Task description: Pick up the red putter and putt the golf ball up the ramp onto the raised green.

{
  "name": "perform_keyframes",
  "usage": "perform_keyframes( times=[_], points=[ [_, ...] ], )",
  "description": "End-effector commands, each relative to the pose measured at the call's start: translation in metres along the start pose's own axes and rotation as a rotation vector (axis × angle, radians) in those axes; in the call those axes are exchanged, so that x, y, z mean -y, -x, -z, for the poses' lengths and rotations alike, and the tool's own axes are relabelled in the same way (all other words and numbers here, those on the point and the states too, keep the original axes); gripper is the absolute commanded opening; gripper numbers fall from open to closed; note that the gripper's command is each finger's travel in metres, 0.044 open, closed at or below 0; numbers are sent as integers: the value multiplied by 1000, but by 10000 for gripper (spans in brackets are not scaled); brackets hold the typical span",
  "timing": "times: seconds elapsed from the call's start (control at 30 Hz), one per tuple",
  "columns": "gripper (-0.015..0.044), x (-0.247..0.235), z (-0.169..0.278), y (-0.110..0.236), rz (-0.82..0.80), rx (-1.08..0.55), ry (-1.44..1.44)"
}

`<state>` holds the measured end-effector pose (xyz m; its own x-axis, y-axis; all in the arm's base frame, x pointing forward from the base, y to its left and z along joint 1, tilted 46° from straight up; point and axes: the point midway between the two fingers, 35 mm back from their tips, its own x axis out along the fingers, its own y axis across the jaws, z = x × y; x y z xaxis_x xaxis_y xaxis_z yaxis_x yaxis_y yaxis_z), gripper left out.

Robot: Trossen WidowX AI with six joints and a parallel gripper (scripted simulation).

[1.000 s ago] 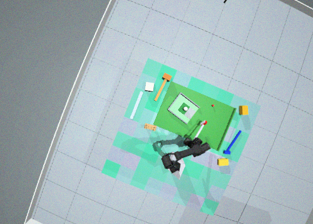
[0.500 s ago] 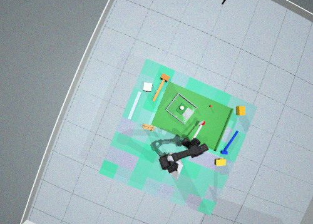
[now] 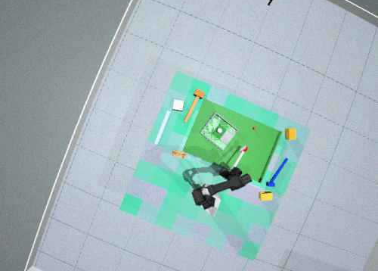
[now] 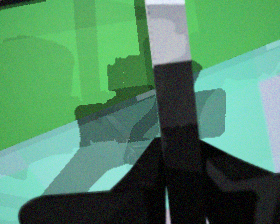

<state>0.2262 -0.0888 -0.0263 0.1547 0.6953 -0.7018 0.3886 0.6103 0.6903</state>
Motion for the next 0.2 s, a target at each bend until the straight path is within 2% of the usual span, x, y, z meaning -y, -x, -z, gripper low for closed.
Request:
perform_keyframes(
  times=[0.0, 0.17],
  points=[
    [0, 0, 0, 0, 0, 2, -2],
    [0, 0, 0, 0, 0, 2, -2]
  ],
)
